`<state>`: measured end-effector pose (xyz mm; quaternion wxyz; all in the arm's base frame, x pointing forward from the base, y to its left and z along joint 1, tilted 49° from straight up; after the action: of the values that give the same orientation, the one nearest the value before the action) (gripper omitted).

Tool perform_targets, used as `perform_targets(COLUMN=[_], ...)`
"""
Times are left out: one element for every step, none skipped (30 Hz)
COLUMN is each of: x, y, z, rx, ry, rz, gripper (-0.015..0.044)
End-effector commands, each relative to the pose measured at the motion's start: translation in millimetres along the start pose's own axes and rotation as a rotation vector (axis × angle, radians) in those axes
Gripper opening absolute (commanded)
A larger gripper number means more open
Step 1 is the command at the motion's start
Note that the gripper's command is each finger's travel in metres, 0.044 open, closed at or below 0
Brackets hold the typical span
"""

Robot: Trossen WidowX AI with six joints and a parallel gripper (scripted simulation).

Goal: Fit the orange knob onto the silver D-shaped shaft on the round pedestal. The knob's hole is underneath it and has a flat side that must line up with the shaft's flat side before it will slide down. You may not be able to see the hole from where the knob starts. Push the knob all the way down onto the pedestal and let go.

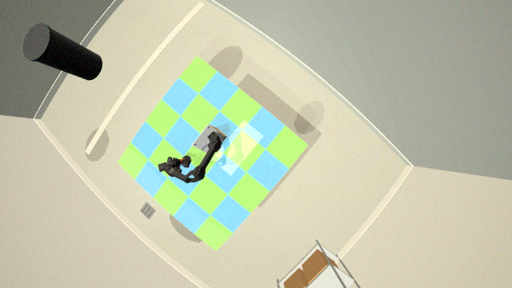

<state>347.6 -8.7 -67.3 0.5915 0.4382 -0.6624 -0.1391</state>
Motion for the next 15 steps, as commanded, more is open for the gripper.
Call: perform_targets(x=[-2.0,-2.1,-1.9,-1.8,-1.6,-2.4,-2.4,-2.5,-2.7,-3.0,-3.2,-2.8,-2.5,-2.5,-2.5], y=[1.2,1.6,2.0,2.2,2.3,2.3,2.3,2.2,2.1,2.0,1.8,1.7,1.4,1.3,1.1], z=[0.9,1.1,1.2,1.2,1.2,1.2,1.2,1.1,1.1,0.9,0.7,0.5,0.3,0.1,-0.1], rx=[0.026,0.026,0.026,0.026,0.026,0.026,0.026,0.026,0.026,0.026,0.026,0.026,0.026,0.026,0.026], ry=[-0.001,-0.001,-0.001,-0.001,-0.001,-0.001,-0.001,-0.001,-0.001,-0.001,-0.001,-0.001,-0.001,-0.001,-0.001], rz=[-0.003,-0.003,-0.003,-0.003,-0.003,-0.003,-0.003,-0.003,-0.003,-0.003,-0.003,-0.003,-0.003,-0.003,-0.003], gripper=[0.0000,0.0000,0.0000,0.0000,0.0000,0.0000,0.0000,0.0000,0.0000,0.0000,0.0000,0.0000,0.0000,0.0000,0.0000])
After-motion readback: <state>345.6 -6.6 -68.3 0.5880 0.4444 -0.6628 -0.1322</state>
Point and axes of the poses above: the point midway between the two fingers, 35 mm back from their tips, its own x axis back along the fingers, its own y axis across the jaws, z = x × y, the point moved 3 cm from there along x, back along the fingers, and after that the axes turned 13 degrees about -x, right-handed, at the moved point
